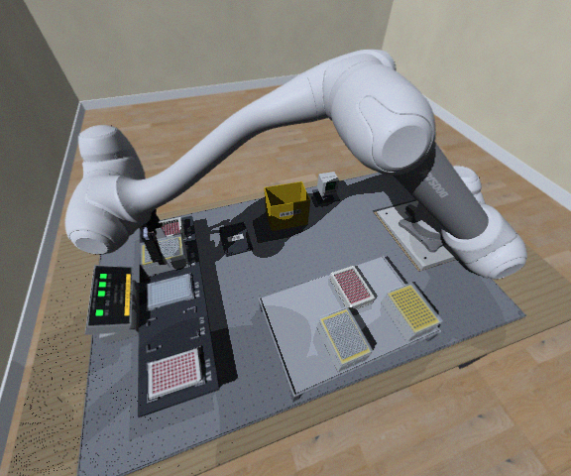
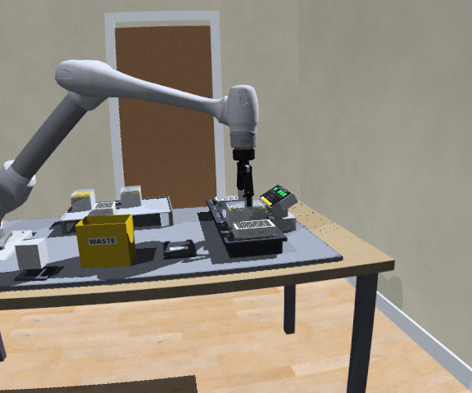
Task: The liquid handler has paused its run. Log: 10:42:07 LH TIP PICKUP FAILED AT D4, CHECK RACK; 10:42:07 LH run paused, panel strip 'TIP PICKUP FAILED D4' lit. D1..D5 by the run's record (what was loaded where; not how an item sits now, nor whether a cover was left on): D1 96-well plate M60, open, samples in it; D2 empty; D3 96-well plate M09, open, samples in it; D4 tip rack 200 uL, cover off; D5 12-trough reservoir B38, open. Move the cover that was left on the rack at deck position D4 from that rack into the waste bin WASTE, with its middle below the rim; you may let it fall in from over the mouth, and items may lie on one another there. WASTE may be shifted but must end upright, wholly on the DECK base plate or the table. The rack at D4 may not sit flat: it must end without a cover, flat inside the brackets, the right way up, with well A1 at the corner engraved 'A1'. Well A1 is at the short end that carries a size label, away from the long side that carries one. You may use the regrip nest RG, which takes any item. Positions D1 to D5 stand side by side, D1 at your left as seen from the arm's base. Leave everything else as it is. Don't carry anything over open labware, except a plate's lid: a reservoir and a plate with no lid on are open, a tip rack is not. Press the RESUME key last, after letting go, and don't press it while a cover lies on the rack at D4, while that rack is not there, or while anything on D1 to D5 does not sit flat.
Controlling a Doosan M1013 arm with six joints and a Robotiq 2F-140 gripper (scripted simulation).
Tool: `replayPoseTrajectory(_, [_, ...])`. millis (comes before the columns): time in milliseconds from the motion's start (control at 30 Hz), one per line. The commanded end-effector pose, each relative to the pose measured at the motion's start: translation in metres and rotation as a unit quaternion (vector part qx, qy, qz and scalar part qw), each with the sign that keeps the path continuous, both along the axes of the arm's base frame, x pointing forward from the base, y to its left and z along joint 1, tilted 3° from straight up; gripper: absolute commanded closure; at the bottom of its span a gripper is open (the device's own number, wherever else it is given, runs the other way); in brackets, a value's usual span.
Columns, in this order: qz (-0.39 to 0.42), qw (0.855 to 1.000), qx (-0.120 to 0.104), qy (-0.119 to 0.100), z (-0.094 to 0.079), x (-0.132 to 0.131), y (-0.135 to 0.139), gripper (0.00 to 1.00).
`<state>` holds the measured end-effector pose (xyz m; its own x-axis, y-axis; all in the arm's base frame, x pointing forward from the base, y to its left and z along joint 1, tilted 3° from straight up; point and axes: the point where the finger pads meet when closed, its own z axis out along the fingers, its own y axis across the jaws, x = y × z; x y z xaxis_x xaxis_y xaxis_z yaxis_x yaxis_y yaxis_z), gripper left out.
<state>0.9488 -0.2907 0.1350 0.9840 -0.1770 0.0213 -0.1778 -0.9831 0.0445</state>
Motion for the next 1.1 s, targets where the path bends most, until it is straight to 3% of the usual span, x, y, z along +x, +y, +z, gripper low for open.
replayPoseTrajectory(0, [-0.003, 1.0, -0.002, -0.001, -0.003, 0.0001, -0.0037, 0.23])
replayPoseTrajectory(967, [-0.003, 1.0, -0.002, -0.001, -0.003, 0.0001, -0.0037, 0.23])
replayPoseTrajectory(1000, [-0.003, 1.0, -0.002, -0.001, -0.003, 0.0001, -0.0037, 1.0])
replayPoseTrajectory(1067, [-0.003, 1.0, -0.002, -0.001, -0.003, 0.0001, -0.0037, 1.0])
